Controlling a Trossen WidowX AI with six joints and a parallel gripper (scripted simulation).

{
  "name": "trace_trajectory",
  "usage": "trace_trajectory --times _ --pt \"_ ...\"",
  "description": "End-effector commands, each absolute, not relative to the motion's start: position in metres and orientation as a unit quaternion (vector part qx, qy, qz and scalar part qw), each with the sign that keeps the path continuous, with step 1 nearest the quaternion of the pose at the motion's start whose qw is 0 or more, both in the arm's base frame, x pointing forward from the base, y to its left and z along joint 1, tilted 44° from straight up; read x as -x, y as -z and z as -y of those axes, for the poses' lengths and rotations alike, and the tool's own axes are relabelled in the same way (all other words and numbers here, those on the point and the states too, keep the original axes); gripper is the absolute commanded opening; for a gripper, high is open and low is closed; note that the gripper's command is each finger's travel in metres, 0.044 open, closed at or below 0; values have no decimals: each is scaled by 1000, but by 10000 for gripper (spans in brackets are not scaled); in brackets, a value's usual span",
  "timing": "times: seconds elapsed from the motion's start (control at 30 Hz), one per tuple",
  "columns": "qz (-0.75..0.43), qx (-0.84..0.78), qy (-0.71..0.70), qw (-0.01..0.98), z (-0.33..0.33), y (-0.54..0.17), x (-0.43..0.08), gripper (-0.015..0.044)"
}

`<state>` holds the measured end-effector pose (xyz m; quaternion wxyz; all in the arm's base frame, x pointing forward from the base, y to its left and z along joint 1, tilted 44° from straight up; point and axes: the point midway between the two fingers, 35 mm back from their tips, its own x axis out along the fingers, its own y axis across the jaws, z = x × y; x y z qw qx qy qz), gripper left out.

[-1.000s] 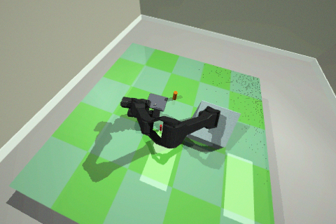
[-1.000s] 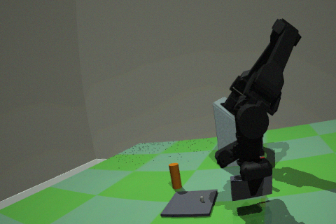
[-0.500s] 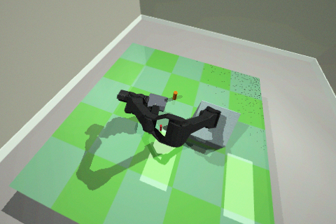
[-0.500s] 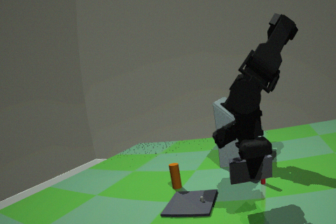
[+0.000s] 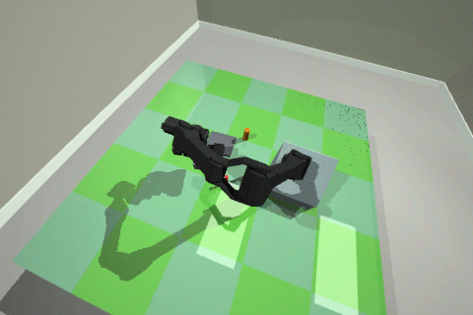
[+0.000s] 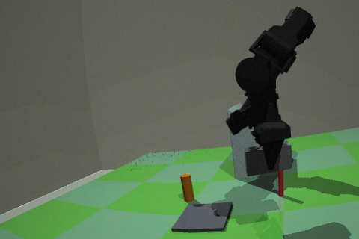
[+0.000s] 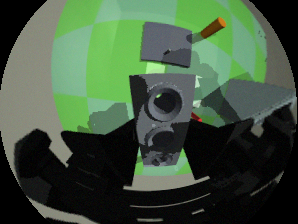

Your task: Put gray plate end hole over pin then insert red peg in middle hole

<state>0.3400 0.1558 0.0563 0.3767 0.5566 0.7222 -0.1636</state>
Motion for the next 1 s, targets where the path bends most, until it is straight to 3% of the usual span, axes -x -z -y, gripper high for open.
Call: trace_trajectory --times 0.0,0.97 --pt "-722 -558 159 377 -148 -67 -340 0" --pt "-732 -525 100 422 -123 7 -357 0"
